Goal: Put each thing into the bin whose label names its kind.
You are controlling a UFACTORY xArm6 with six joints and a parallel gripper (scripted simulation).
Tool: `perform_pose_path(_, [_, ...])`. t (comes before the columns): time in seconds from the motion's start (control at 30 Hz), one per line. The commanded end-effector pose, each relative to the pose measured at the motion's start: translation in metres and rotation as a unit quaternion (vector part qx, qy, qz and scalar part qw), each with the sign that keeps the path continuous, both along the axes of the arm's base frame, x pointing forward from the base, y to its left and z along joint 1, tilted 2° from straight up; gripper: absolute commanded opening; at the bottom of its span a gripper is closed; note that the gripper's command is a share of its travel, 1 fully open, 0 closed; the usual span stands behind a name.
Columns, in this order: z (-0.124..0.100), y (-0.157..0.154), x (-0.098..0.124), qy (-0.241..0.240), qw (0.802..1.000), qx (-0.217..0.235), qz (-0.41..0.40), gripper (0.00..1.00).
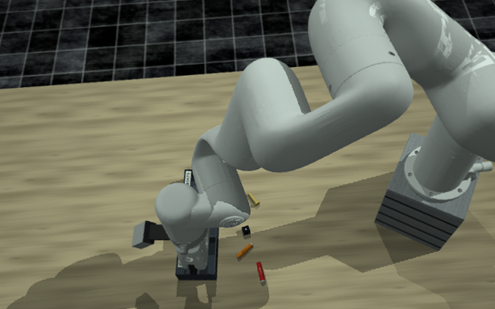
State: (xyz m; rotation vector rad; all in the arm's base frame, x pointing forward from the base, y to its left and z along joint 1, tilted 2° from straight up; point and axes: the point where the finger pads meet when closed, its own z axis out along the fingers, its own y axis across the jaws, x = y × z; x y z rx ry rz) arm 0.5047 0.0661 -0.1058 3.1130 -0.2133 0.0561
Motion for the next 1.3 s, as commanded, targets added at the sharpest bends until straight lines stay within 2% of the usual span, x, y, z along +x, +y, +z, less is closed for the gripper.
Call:
perform_pose_path(0.0, [0.005, 0.0, 0.001, -0.002, 1.0, 0.0, 0.0, 0.07])
perform_pose_path(0.17, [0.012, 0.0, 0.001, -0.002, 1.0, 0.0, 0.0, 0.07])
perform_pose_path(0.4, [0.04, 0.001, 0.0, -0.002, 1.0, 0.0, 0.0, 0.07])
perform_pose_path(0.57, [0.043, 0.001, 0.0, -0.002, 1.0, 0.0, 0.0, 0.07])
perform_pose_path(0.97, [0.143, 0.004, -0.004, -0.002, 1.0, 0.0, 0.0, 0.07])
perform_pose_path(1.03, [0.143, 0.004, -0.004, -0.002, 1.0, 0.0, 0.0, 0.07])
perform_pose_path(1.13, [0.168, 0.004, -0.004, -0.002, 1.0, 0.0, 0.0, 0.07])
perform_pose_path(1.27, [0.168, 0.004, -0.004, -0.002, 1.0, 0.0, 0.0, 0.07])
